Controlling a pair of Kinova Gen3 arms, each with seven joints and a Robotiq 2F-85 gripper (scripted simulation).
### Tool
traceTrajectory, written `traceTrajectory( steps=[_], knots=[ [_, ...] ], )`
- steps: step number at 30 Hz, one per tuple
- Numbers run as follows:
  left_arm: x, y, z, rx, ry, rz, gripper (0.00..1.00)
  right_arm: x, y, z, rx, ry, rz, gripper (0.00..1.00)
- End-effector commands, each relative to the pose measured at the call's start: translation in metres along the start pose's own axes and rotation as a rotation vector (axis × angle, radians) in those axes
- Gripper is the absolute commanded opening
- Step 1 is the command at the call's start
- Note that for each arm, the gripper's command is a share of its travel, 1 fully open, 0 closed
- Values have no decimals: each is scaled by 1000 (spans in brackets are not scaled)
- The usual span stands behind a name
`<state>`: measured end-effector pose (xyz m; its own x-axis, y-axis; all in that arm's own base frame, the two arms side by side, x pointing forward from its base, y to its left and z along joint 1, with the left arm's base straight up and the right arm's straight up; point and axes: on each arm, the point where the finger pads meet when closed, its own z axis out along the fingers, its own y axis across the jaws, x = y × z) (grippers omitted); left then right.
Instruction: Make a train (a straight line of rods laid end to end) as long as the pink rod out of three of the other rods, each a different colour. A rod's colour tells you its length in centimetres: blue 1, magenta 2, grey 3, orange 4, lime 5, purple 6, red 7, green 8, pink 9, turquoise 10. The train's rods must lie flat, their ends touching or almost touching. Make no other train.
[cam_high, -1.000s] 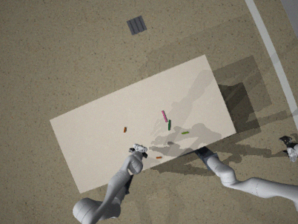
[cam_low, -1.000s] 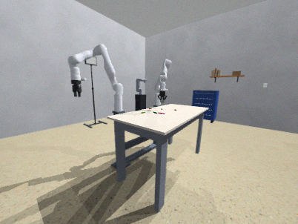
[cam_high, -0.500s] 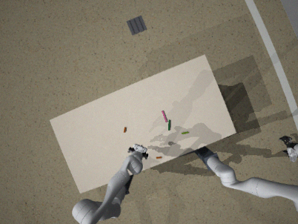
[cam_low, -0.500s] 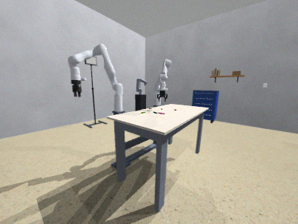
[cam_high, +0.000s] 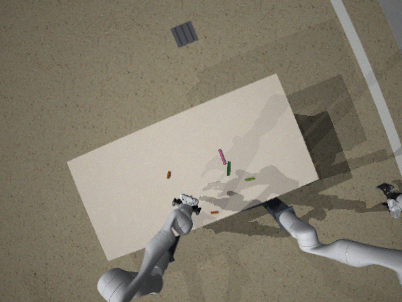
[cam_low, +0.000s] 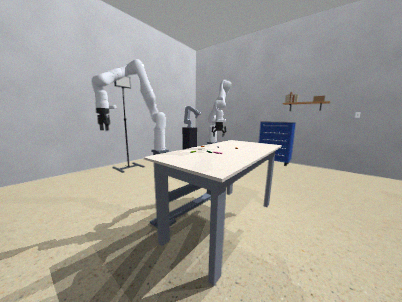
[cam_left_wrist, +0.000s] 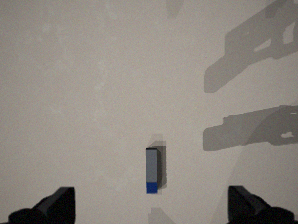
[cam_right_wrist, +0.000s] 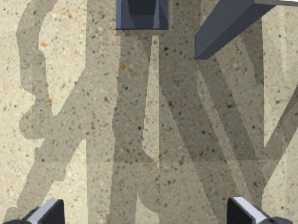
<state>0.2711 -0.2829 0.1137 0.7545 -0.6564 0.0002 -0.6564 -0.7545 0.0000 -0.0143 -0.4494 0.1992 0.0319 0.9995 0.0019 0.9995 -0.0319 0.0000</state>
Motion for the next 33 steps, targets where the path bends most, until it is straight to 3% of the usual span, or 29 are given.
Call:
traceTrajectory(
  steps=[1, 7, 13, 15, 24, 33],
  knots=[
    [3, 2, -1, 0, 3, 9, 1000, 0, 0, -1, 0, -2, 0, 1000],
    [24, 14, -4, -3, 14, 74, 1000, 0, 0, -1, 0, -2, 0, 1000],
    [65, 42, -9, -8, 35, 206, 1000, 0, 0, -1, 0, -2, 0, 1000],
    [65, 42, -9, -8, 35, 206, 1000, 0, 0, -1, 0, -2, 0, 1000],
    [124, 92, -15, -13, 61, 405, 1000, 0, 0, -1, 0, -2, 0, 1000],
    [162, 133, -17, -13, 72, 550, 1000, 0, 0, -1, 0, -2, 0, 1000]
  ],
)
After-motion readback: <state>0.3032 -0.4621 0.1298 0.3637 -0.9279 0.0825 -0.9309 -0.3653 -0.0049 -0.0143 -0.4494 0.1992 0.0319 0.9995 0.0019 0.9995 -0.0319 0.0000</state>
